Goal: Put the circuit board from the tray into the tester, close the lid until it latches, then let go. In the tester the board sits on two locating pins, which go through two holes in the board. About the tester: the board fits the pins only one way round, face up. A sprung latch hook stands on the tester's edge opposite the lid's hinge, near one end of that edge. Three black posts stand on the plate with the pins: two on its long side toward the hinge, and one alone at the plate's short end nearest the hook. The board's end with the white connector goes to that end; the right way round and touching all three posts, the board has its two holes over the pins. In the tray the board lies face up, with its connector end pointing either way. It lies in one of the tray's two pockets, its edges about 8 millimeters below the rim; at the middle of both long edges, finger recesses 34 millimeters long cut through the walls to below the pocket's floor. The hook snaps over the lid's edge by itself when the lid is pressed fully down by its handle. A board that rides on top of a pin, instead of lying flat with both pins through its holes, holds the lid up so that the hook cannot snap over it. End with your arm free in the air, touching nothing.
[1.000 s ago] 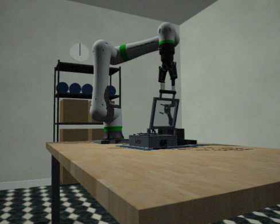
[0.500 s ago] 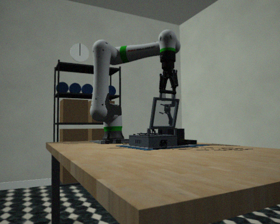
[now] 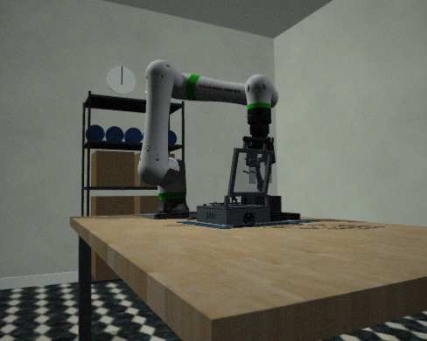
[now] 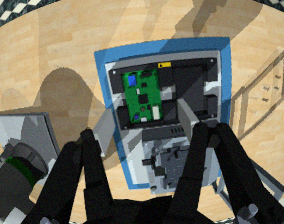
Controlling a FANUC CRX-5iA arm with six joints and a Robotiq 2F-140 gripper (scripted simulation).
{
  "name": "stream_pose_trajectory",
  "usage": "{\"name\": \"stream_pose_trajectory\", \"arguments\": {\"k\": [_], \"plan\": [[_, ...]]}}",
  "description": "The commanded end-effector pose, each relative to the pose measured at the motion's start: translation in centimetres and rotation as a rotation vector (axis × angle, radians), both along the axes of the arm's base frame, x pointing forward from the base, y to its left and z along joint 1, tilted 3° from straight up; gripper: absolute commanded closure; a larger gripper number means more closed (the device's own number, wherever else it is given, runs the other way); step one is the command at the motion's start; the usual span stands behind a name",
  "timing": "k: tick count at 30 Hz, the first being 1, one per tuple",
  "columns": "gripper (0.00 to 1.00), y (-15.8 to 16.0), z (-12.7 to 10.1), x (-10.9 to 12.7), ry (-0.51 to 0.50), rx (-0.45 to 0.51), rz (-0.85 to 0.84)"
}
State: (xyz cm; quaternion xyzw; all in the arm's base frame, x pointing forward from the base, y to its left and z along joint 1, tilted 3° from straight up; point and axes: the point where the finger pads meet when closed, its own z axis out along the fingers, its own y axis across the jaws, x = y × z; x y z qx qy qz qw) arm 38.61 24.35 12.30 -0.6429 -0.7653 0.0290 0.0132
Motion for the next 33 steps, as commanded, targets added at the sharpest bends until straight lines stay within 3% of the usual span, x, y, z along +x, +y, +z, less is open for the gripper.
{"name": "stream_pose_trajectory", "arguments": {"k": [1, 6, 11, 33], "plan": [[0.42, 0.4, -3.6, 0.1, -0.004, 0.002, 0.0], [0.42, 0.6, -6.0, 0.1, -0.004, 0.002, 0.0], [0.42, 0.6, -6.6, 0.1, -0.004, 0.002, 0.0], [0.42, 0.6, -6.7, 0.1, -0.004, 0.002, 0.0]]}}
